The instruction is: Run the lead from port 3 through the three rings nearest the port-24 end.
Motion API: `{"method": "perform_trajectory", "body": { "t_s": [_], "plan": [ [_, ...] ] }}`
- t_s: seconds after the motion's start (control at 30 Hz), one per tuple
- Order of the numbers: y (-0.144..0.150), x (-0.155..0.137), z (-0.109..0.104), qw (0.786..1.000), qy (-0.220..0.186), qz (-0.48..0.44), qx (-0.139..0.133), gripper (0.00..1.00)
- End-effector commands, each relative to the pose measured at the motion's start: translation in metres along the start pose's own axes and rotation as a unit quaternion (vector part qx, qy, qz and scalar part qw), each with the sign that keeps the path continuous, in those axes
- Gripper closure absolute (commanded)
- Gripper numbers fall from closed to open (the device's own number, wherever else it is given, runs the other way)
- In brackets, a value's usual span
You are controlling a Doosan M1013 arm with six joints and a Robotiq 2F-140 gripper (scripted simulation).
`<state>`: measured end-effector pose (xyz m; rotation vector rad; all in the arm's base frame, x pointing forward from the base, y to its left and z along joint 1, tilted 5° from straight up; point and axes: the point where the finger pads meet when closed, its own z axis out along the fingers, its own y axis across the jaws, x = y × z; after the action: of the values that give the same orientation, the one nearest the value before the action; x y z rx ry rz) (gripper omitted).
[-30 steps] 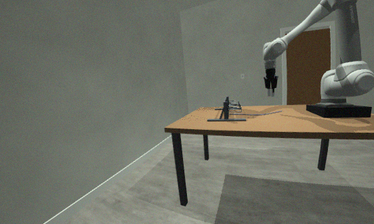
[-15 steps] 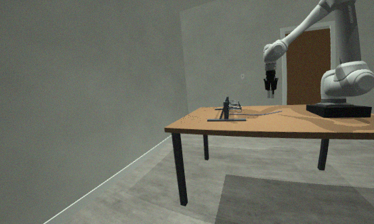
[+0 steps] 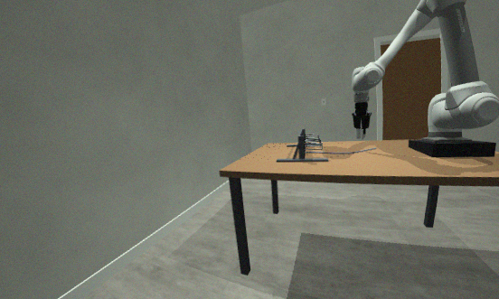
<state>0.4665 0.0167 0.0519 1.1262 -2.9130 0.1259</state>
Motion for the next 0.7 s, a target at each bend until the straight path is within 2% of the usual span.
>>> {"method": "perform_trajectory", "body": {
  "t_s": [0.0,0.37,0.67],
  "plan": [
    [0.003,0.007,0.014,1.000,0.009,0.001,-0.005,0.80],
    [0.004,0.007,0.052,1.000,0.009,0.001,-0.005,0.80],
    [0.004,0.008,0.066,1.000,0.009,0.001,-0.005,0.80]
  ]
}}
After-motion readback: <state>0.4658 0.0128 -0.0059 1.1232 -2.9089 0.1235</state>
